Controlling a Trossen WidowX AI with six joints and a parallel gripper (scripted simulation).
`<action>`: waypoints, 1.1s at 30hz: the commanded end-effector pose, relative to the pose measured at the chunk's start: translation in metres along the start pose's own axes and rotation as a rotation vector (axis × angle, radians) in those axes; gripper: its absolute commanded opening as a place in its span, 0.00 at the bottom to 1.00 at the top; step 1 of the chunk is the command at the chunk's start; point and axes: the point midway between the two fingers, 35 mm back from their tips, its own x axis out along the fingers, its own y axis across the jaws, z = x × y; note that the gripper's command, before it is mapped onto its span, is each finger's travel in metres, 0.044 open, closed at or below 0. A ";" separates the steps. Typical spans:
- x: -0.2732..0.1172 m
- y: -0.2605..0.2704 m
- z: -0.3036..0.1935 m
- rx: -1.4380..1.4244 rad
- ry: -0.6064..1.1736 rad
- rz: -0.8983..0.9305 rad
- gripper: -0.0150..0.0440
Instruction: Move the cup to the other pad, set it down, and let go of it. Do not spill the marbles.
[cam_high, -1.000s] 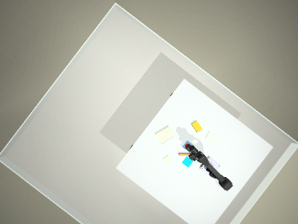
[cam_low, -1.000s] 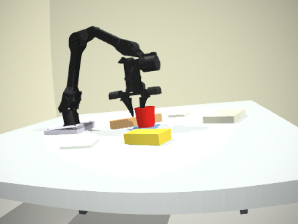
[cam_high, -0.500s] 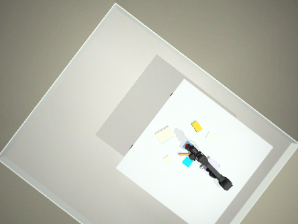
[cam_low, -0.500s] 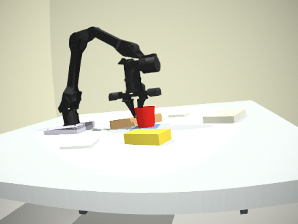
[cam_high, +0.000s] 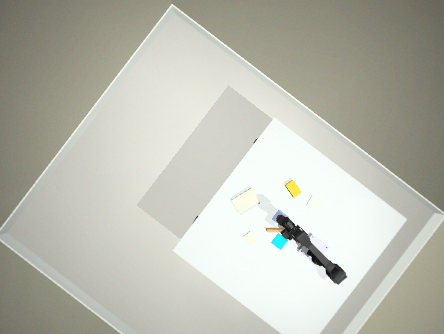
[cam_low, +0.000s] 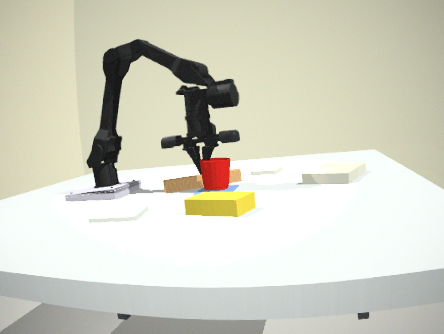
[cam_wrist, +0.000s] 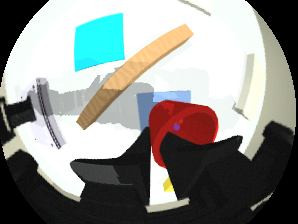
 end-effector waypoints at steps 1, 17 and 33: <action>-0.014 -0.003 0.000 -0.001 0.003 -0.010 0.25; -0.055 0.005 0.002 -0.002 0.006 -0.006 0.25; -0.055 0.006 0.005 -0.002 0.005 -0.006 0.25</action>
